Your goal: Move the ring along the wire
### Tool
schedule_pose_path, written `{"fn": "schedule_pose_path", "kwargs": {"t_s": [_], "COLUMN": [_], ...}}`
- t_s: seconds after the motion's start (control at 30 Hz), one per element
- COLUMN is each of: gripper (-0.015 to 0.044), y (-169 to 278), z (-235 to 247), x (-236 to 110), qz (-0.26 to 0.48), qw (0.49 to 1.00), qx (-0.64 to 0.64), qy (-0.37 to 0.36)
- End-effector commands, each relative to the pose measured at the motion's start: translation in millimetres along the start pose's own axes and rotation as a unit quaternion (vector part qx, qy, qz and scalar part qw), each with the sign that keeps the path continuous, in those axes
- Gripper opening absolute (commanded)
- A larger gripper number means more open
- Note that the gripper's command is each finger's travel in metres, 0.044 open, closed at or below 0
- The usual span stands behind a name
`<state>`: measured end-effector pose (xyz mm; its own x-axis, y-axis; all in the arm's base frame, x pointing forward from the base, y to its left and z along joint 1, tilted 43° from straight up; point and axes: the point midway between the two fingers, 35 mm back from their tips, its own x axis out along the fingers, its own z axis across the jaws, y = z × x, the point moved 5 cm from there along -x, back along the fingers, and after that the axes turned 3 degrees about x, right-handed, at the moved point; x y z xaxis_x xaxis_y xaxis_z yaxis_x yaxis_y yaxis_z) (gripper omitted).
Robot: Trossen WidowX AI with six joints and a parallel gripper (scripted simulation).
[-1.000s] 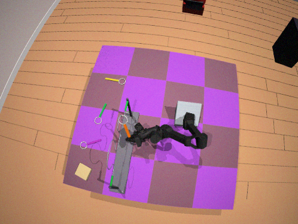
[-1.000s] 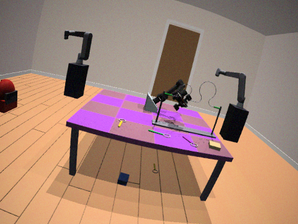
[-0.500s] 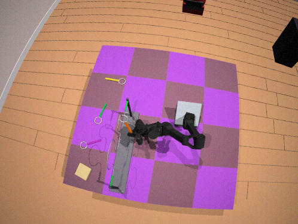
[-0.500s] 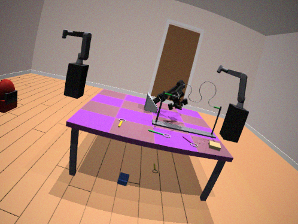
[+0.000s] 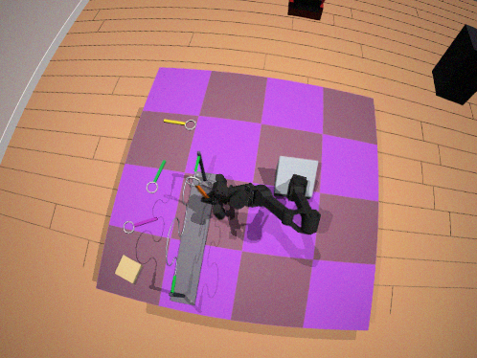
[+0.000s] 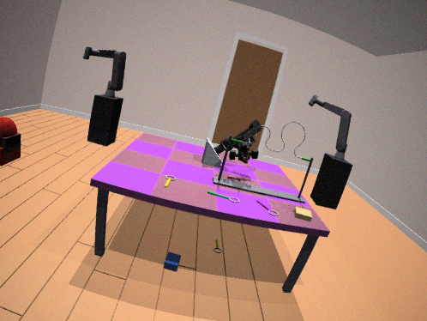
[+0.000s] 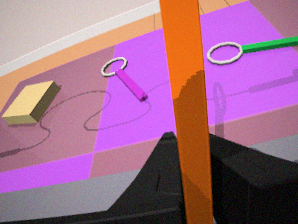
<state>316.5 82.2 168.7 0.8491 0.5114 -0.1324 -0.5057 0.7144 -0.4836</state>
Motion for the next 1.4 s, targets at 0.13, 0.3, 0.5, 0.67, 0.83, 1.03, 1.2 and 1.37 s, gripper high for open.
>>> {"fn": "schedule_pose_path", "kwargs": {"t_s": [0.13,0.3,0.5,0.67,0.83,1.03,1.2,1.37], "gripper": [-0.015,-0.015,-0.015,-0.015,-0.015,-0.015,-0.015,-0.015], "y": [-1.6,-3.7,-5.6,-7.0,-8.2,-9.6,-10.8,-11.9], "z": [-21.2,-29.7,-37.6,-43.3,-48.5,-54.5,-59.4,-64.2], "x": [-4.0,-5.8,-7.6,-8.8,-10.0,-11.3,-12.3,-13.4], "qz": [0.009,0.011,0.012,0.012,0.013,0.012,0.012,0.012], "qw": [0.998,0.997,0.996,0.995,0.995,0.995,0.995,0.995], "qx": [-0.053,-0.07,-0.081,-0.086,-0.088,-0.089,-0.089,-0.089], "qy": [0.026,0.035,0.04,0.042,0.043,0.043,0.043,0.044]}}
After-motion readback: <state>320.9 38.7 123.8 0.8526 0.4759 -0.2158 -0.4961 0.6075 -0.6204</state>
